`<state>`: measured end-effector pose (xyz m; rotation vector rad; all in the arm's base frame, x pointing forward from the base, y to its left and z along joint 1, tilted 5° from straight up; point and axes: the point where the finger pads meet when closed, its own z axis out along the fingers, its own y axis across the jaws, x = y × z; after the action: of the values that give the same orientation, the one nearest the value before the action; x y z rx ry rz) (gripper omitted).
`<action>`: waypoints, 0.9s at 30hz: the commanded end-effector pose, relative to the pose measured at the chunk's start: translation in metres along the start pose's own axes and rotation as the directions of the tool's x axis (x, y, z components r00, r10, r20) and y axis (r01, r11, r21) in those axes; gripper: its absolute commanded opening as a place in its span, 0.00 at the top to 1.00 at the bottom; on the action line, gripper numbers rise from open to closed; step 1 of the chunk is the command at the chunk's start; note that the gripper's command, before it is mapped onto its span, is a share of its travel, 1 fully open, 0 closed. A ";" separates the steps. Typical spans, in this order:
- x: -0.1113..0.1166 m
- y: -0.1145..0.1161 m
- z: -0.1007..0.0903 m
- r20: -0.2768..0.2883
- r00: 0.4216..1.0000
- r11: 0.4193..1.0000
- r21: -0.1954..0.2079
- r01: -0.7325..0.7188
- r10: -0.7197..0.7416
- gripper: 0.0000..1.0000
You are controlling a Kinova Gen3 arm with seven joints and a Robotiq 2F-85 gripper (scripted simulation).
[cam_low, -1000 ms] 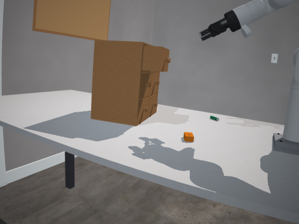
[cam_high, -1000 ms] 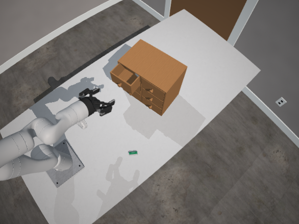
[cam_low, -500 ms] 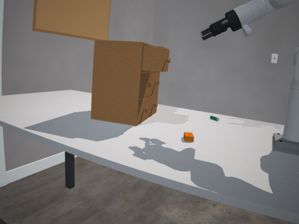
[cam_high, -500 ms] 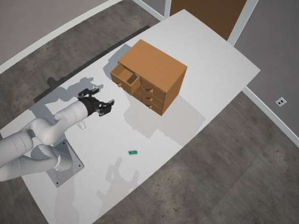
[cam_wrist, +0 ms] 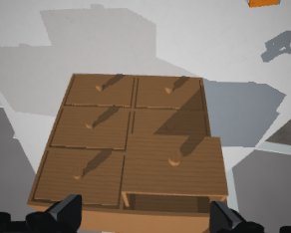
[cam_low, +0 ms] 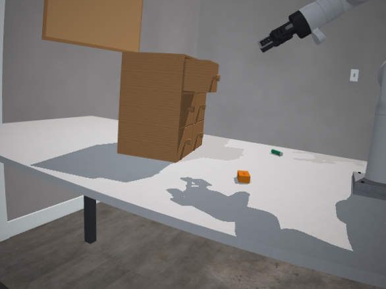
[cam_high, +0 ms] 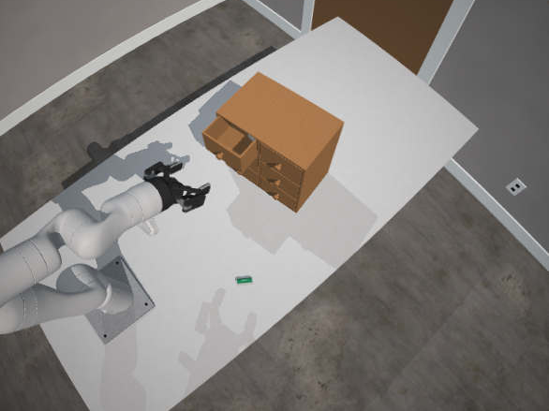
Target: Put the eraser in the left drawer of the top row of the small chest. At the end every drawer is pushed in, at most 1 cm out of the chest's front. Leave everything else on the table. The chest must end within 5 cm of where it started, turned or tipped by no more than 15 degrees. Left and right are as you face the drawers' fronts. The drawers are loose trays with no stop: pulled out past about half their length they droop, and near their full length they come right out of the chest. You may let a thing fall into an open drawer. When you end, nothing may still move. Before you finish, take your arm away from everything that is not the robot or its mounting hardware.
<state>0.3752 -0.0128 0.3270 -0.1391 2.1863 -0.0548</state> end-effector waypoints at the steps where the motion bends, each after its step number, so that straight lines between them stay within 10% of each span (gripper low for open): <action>1: -0.006 0.002 -0.001 -0.019 1.000 1.000 -0.004 -0.008 0.008 0.00; 27: -0.017 0.002 -0.011 -0.417 0.909 1.000 -0.011 0.001 -0.005 0.00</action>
<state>0.3717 -0.0124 0.3463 -0.1334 2.5682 -0.0851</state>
